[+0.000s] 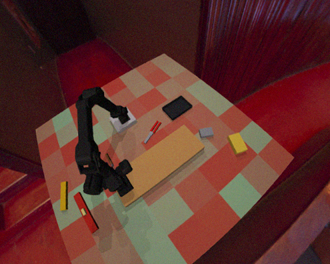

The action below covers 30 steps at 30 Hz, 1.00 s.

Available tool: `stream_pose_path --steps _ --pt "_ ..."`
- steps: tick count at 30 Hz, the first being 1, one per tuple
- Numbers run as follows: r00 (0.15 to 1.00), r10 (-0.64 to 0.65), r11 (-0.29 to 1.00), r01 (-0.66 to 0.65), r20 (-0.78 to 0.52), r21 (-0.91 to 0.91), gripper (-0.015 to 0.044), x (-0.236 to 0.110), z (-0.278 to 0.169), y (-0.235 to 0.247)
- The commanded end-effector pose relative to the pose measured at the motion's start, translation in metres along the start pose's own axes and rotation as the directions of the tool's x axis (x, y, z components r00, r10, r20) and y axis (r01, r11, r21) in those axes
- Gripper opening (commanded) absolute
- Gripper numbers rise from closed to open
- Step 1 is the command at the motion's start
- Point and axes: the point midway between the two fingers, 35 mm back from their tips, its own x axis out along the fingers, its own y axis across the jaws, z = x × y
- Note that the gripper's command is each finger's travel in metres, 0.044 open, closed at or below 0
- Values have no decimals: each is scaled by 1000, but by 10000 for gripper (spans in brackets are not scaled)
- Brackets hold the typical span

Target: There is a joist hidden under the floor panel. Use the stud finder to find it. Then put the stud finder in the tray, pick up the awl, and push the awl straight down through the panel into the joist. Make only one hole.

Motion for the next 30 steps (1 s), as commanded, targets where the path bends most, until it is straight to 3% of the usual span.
stream_pose_path --steps 1,30 --pt "1000 0 1000 0 6 -5 0 6 -1 0" --pt "1000 0 1000 0 5 -5 0 41 -12 1"
